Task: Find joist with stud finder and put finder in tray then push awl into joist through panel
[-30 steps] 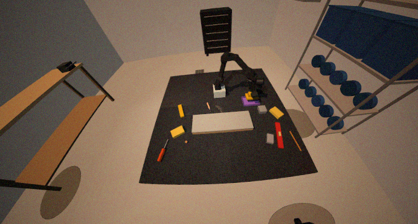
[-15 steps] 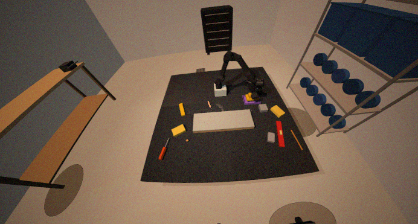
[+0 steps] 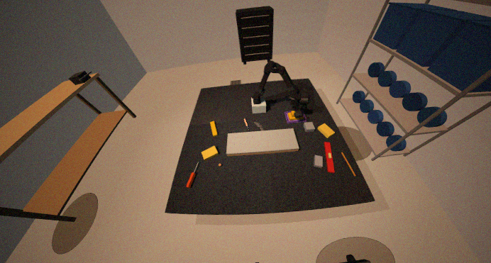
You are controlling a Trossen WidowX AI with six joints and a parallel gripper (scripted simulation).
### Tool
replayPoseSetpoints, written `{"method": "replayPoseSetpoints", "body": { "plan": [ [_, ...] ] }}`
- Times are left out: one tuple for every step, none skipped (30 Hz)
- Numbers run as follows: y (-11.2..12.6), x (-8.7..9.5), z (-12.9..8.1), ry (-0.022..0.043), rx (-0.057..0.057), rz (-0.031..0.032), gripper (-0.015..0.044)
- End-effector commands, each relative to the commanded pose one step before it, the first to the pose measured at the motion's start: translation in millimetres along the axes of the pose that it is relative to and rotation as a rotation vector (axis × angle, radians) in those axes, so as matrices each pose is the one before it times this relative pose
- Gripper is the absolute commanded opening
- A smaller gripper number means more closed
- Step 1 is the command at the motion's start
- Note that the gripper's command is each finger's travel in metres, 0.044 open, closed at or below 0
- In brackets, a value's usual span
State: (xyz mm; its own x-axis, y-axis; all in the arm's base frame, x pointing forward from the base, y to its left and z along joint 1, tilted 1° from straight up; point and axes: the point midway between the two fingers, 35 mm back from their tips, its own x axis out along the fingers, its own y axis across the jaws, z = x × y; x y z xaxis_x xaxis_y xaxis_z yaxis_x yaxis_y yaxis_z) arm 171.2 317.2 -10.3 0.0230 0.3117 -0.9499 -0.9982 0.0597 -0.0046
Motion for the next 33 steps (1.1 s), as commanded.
{"method": "replayPoseSetpoints", "body": {
  "plan": [
    [-0.26, 4.70, -1.65, -0.00052, 0.0056, -0.00345, 0.0000],
    [0.01, 0.26, -0.09, 0.00000, 0.0000, 0.00000, 0.0000],
    [0.00, 0.00, 0.00, 0.00000, 0.0000, 0.00000, 0.0000],
    [0.62, -1.52, -0.03, 0.00266, -0.0053, 0.00444, 0.0026],
    [0.00, 0.00, 0.00, 0.00000, 0.0000, 0.00000, 0.0053],
    [0.00, 0.00, 0.00, 0.00000, 0.0000, 0.00000, 0.0079],
    [0.00, 0.00, 0.00, 0.00000, 0.0000, 0.00000, 0.0105],
    [0.00, 0.00, 0.00, 0.00000, 0.0000, 0.00000, 0.0131],
    [0.00, 0.00, 0.00, 0.00000, 0.0000, 0.00000, 0.0158],
    [0.00, 0.00, 0.00, 0.00000, 0.0000, 0.00000, 0.0184],
    [0.00, 0.00, 0.00, 0.00000, 0.0000, 0.00000, 0.0210],
    [0.00, 0.00, 0.00, 0.00000, 0.0000, 0.00000, 0.0236],
    [0.00, 0.00, 0.00, 0.00000, 0.0000, 0.00000, 0.0262],
    [0.00, 0.00, 0.00, 0.00000, 0.0000, 0.00000, 0.0289],
    [0.00, 0.00, 0.00, 0.00000, 0.0000, 0.00000, 0.0315],
    [-0.27, -2.79, 1.31, -0.00009, 0.0000, -0.00004, 0.0341],
    [-0.43, -5.01, 2.26, -0.00015, 0.0000, -0.00007, 0.0367],
    [-0.54, -7.66, 3.24, -0.00020, 0.0000, -0.00009, 0.0394],
    [-0.47, -8.99, 3.48, -0.00020, 0.0000, -0.00009, 0.0420],
    [-0.33, -10.84, 3.75, -0.00019, 0.0000, -0.00008, 0.0440],
    [-0.08, -13.29, 3.98, -0.00016, 0.0000, -0.00007, 0.0440],
    [0.36, -16.20, 3.98, -0.00010, 0.0000, -0.00003, 0.0440],
    [0.77, -15.20, 2.91, 0.00000, 0.0000, 0.00002, 0.0440],
    [0.69, -9.48, 1.43, 0.00004, 0.0000, 0.00003, 0.0440],
    [0.27, -3.19, 0.41, 0.00002, 0.0000, 0.00002, 0.0440],
    [0.00, 0.00, 0.00, 0.00000, 0.0000, 0.00000, 0.0440],
    [-2.89, 17.47, -3.14, -0.00301, 0.0118, -0.00451, 0.0440],
    [-3.64, -0.71, -3.20, 0.00275, 0.0277, -0.00475, 0.0440],
    [-6.09, -1.16, -5.26, 0.00444, 0.0462, -0.00794, 0.0440],
    [-8.60, -1.58, -7.16, 0.00591, 0.0647, -0.01116, 0.0440],
    [-11.22, -1.95, -8.83, 0.00710, 0.0832, -0.01440, 0.0440],
    [-13.74, -2.20, -10.02, 0.00781, 0.1002, -0.01738, 0.0440],
    [-13.90, -2.00, -9.13, 0.00696, 0.0991, -0.01720, 0.0440]
  ]
}}
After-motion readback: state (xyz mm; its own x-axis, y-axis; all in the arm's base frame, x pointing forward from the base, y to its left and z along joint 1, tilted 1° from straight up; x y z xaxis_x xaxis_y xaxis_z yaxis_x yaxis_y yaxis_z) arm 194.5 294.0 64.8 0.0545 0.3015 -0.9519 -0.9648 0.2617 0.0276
